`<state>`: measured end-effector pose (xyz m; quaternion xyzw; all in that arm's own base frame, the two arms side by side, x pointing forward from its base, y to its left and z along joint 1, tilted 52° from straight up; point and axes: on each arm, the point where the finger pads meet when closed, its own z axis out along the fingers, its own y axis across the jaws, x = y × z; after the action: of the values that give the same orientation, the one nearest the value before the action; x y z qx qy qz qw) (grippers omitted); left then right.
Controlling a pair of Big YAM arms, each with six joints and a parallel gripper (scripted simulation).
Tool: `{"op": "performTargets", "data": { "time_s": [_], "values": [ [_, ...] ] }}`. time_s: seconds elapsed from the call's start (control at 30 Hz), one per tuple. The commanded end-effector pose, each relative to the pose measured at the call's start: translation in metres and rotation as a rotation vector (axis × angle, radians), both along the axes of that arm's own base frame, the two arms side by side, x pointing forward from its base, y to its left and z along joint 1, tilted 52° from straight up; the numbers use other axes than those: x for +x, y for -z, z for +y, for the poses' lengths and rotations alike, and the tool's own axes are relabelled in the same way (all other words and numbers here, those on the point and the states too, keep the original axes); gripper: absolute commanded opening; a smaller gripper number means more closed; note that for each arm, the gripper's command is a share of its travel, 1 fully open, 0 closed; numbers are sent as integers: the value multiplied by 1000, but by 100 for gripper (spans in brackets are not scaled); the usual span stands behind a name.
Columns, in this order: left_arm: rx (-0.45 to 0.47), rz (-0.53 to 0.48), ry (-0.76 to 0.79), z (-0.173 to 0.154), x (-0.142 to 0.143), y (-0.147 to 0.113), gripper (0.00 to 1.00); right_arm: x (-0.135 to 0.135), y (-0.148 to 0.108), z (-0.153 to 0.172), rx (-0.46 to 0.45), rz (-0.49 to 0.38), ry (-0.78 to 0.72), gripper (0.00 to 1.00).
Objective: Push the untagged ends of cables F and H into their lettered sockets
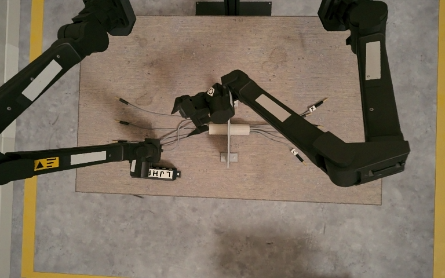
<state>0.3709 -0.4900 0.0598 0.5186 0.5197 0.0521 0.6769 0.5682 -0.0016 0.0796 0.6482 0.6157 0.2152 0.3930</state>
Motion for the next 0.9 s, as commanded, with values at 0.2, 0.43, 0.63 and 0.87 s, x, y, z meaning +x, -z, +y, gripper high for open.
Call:
{"op": "performTargets", "data": {
  "time_s": [0.2,0.43,0.63,0.87],
  "values": [
    [39,48,-45,18,-9,10,100,-1,13,3,-85,40,-60,5],
    [52,43,-45,18,-8,15,100,-13,27,4,-349,150,-271,5],
    [52,43,-45,18,-8,15,100,-20,35,4,-496,212,-393,5],
    [52,43,-45,18,-8,15,100,-29,45,3,-712,299,-576,5]
  ]
}}
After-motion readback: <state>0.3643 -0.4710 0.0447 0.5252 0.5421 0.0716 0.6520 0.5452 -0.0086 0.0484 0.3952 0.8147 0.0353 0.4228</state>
